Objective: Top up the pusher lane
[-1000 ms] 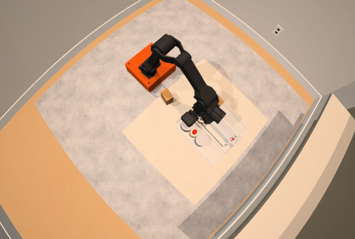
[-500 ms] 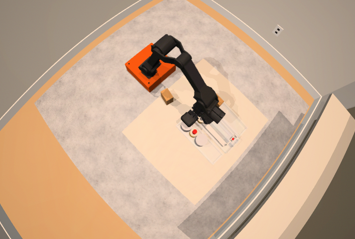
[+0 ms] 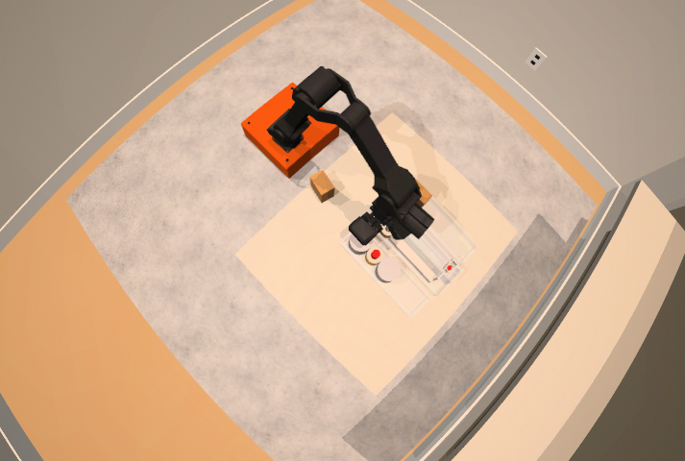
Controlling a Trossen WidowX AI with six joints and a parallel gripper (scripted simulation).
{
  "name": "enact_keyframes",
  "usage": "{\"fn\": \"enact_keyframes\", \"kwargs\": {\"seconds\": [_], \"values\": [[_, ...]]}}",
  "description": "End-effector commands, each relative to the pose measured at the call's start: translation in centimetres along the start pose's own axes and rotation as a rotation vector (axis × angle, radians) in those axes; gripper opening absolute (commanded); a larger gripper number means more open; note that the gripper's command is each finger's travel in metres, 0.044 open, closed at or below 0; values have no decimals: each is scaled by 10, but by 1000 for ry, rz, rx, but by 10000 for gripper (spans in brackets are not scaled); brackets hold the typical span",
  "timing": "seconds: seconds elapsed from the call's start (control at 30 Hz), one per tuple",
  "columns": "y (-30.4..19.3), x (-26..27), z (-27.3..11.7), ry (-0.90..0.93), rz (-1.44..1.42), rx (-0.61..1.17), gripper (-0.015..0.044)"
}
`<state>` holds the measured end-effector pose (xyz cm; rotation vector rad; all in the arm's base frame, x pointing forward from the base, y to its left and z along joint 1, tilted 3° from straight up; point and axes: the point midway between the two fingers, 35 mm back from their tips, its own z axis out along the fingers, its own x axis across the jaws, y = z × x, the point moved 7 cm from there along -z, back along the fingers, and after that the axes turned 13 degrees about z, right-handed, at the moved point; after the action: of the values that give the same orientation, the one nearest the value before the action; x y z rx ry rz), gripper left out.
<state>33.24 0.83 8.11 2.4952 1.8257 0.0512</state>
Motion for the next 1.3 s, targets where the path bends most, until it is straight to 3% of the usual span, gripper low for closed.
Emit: {"fn": "enact_keyframes", "kwargs": {"seconds": [0.0,1.27], "values": [[1,0,1,2,-3,-13,0],[-8,-2,1,2,-3,-12,0]]}}
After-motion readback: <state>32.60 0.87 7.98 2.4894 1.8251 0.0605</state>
